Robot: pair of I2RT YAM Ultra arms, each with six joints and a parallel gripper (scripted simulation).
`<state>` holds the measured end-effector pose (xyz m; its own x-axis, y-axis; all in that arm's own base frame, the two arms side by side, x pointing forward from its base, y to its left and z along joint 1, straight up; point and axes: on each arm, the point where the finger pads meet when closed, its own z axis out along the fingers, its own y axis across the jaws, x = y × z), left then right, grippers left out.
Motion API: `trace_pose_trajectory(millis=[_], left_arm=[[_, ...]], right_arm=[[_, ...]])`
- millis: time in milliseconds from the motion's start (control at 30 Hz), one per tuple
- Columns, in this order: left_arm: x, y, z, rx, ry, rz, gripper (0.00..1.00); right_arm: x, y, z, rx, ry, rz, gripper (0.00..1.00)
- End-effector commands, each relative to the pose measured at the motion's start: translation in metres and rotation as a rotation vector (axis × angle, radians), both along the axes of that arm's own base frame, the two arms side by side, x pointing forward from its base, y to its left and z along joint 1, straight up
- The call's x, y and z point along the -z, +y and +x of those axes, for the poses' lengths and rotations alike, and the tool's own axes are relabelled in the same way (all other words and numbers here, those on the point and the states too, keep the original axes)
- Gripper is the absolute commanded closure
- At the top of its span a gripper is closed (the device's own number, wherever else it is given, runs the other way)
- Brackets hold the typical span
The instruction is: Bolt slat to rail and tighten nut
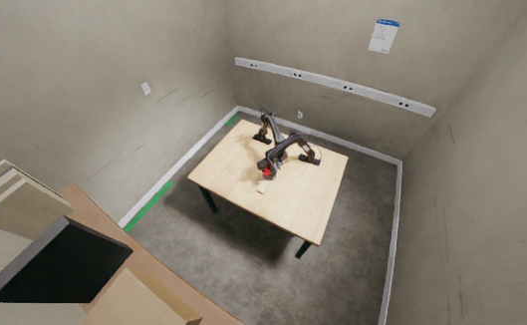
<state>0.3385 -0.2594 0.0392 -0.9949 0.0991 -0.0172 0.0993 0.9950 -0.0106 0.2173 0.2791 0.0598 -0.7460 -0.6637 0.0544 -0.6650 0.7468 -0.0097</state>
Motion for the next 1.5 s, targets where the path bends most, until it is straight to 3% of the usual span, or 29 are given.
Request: trace_pose_trajectory(millis=[0,167,233,267,700,1467], left_arm=[[-0.005,-0.001,0.002,0.001,-0.011,-0.008,0.28],[-0.005,-0.001,0.002,0.001,-0.011,-0.008,0.28],[-0.005,-0.001,0.002,0.001,-0.011,-0.008,0.05],[-0.005,-0.001,0.002,0.001,-0.011,-0.008,0.0],[-0.005,-0.001,0.002,0.001,-0.011,-0.008,0.0],[-0.032,-0.002,0.002,0.001,-0.002,-0.001,0.0]], right_arm=[[-0.052,0.004,0.003,0.0,-0.042,0.053,0.0],[-0.052,0.004,0.003,0.0,-0.042,0.053,0.0],[-0.023,0.0,0.0,0.0,-0.015,0.019,0.0],[-0.013,0.001,0.001,0.0,-0.011,0.014,0.0],[-0.003,0.001,0.001,0.0,-0.007,0.009,0.0],[-0.003,0.001,0.001,0.0,-0.007,0.009,0.0]])
